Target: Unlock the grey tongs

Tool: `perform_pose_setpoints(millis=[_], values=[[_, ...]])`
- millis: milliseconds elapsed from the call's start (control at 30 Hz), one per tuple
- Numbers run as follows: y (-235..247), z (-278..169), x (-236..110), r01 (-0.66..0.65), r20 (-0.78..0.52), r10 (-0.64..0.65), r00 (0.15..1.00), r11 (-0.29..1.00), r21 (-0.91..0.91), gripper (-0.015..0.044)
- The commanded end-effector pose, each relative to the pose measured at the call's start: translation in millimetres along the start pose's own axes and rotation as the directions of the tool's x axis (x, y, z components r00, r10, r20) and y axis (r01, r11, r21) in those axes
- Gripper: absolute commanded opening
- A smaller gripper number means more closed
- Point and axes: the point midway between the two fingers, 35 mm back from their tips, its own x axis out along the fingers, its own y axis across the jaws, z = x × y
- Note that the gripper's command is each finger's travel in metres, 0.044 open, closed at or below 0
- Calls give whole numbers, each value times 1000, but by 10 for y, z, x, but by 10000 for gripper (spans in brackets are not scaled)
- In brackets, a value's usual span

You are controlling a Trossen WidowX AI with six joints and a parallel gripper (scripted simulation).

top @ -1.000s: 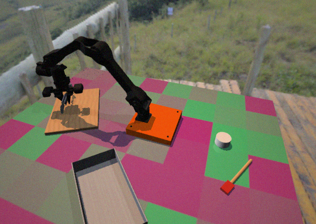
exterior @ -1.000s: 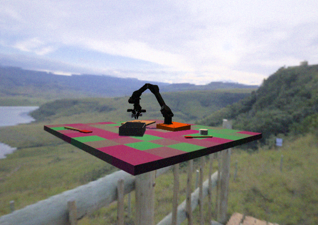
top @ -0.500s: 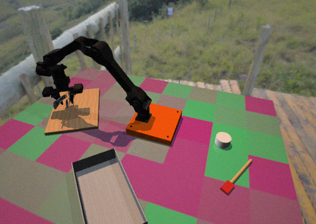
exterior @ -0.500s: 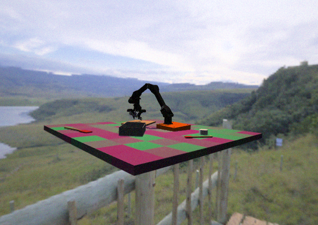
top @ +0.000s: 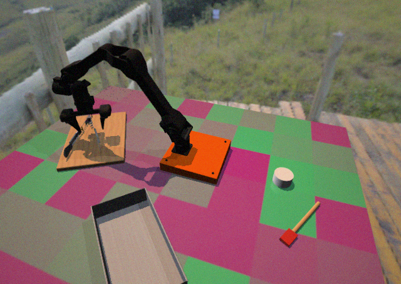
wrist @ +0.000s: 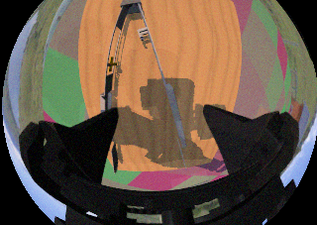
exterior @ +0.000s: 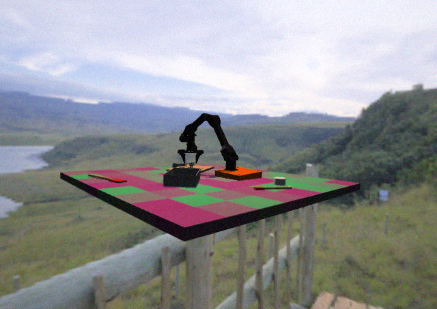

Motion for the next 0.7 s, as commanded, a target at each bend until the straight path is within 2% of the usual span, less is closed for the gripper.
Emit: perform_pose_setpoints(millis=[0,233,400,667], values=[[-382,76,-172,-13,13,13,1000,1000,7,440],[-1236,-3,-266,-8,12,8,1000,1000,7,440],[-1256,-7,-285,-7,12,7,1000,1000,8,440],[-1242,-18,-749,-3,7,3,1000,1000,19,440]])
